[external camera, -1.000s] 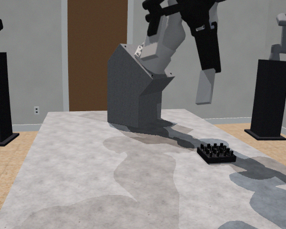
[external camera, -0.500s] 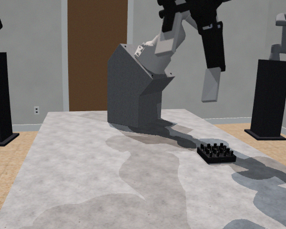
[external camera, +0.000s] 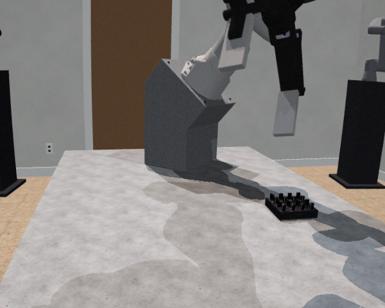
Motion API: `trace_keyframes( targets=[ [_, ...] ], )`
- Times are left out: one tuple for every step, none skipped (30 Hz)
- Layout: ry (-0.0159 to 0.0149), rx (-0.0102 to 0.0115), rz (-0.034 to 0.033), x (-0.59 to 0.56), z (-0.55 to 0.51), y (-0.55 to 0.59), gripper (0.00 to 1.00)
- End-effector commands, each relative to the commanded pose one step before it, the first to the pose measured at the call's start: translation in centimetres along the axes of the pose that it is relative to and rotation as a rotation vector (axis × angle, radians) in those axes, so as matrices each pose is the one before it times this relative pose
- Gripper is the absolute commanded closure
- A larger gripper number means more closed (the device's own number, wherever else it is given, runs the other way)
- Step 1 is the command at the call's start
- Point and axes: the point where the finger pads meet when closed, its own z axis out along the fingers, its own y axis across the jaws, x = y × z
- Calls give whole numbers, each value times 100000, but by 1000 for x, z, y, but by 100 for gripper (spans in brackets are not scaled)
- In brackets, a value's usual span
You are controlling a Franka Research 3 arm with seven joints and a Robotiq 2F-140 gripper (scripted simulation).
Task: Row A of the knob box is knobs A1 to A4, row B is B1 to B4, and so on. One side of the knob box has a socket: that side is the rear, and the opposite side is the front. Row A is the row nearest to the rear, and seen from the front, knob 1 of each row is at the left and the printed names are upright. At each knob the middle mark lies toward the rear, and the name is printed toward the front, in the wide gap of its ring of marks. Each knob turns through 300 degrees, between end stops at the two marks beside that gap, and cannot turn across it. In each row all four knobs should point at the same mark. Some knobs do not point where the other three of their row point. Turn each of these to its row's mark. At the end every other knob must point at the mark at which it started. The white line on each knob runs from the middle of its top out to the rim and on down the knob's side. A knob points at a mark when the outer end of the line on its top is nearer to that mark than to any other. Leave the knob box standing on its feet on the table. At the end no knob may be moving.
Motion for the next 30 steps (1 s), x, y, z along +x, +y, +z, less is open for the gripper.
trace_keyframes(
  targets=[
    [-102, 449, -1962, 67, -39, -91, 0],
    [0, 0, 0, 0, 0, 0, 0],
    [0, 0, 0, 0, 0, 0, 0],
    [0, 0, 0, 0, 0, 0, 0],
    [0, 0, 0, 0, 0, 0, 0],
    [0, 0, 0, 0, 0, 0, 0],
    [0, 0, 0, 0, 0, 0, 0],
    [0, 0, 0, 0, 0, 0, 0],
    [0, 0, 0, 0, 0, 0, 0],
    [0, 0, 0, 0, 0, 0, 0],
    [-708, 1186, -10695, -1430, -1083, 958, 0],
    [-88, 144, -1322, -181, -137, 101, 0],
    [0, 0, 0, 0, 0, 0, 0],
    [0, 0, 0, 0, 0, 0, 0],
    [0, 0, 0, 0, 0, 0, 0],
    [0, 0, 0, 0, 0, 0, 0],
    [0, 0, 0, 0, 0, 0, 0],
    [0, 0, 0, 0, 0, 0, 0],
    [0, 0, 0, 0, 0, 0, 0],
    [0, 0, 0, 0, 0, 0, 0],
    [0, 0, 0, 0, 0, 0, 0],
    [0, 0, 0, 0, 0, 0, 0],
    [0, 0, 0, 0, 0, 0, 0],
    [0, 0, 0, 0, 0, 0, 0],
    [0, 0, 0, 0, 0, 0, 0],
    [0, 0, 0, 0, 0, 0, 0],
    [0, 0, 0, 0, 0, 0, 0],
    [0, 0, 0, 0, 0, 0, 0],
    [0, 0, 0, 0, 0, 0, 0],
    [0, 0, 0, 0, 0, 0, 0]
  ],
)
